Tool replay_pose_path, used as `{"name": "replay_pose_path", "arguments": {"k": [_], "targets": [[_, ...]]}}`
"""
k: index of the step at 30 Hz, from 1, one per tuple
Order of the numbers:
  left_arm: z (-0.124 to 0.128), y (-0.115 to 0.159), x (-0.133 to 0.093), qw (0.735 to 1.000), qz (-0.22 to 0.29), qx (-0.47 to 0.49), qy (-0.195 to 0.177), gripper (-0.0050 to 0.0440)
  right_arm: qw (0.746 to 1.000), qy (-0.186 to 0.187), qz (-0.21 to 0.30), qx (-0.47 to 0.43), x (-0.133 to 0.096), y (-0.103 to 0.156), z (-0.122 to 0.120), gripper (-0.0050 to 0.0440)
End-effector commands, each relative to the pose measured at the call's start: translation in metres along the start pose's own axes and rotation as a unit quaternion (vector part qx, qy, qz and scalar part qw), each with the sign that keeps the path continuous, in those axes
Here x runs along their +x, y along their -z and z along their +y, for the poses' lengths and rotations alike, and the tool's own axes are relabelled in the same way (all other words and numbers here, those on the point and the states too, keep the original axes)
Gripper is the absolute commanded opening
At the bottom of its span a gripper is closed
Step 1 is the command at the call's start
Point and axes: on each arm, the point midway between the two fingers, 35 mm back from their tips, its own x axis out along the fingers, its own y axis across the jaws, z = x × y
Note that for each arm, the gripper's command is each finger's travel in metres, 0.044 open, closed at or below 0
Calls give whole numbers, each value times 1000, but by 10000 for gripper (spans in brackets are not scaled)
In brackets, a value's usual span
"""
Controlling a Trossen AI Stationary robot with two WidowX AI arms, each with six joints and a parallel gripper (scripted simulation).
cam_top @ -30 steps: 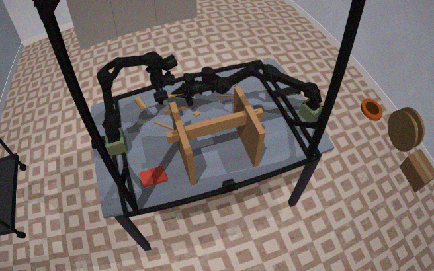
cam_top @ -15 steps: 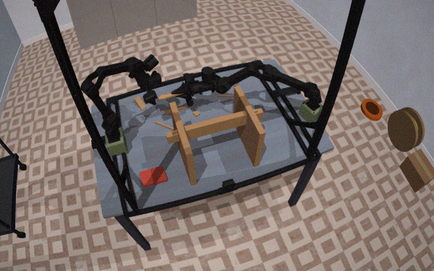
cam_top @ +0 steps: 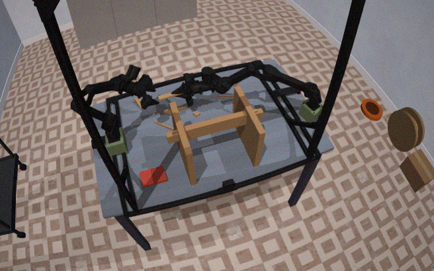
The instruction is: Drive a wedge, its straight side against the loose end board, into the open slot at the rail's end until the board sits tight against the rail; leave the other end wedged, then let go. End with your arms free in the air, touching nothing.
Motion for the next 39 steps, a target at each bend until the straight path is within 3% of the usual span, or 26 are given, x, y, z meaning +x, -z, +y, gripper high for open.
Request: {"name": "replay_pose_path", "arguments": {"k": [1,36,39], "targets": [[-2,2,-1,999,-31,11,-1,440,1000,-1,0,-1,0,-1,1,0],[-2,-2,59,999,-31,11,-1,440,1000,-1,0,-1,0,-1,1,0],[-1,-3,55,999,-32,14,-1,368,1000,-1,0,-1,0,-1,1,0]]}}
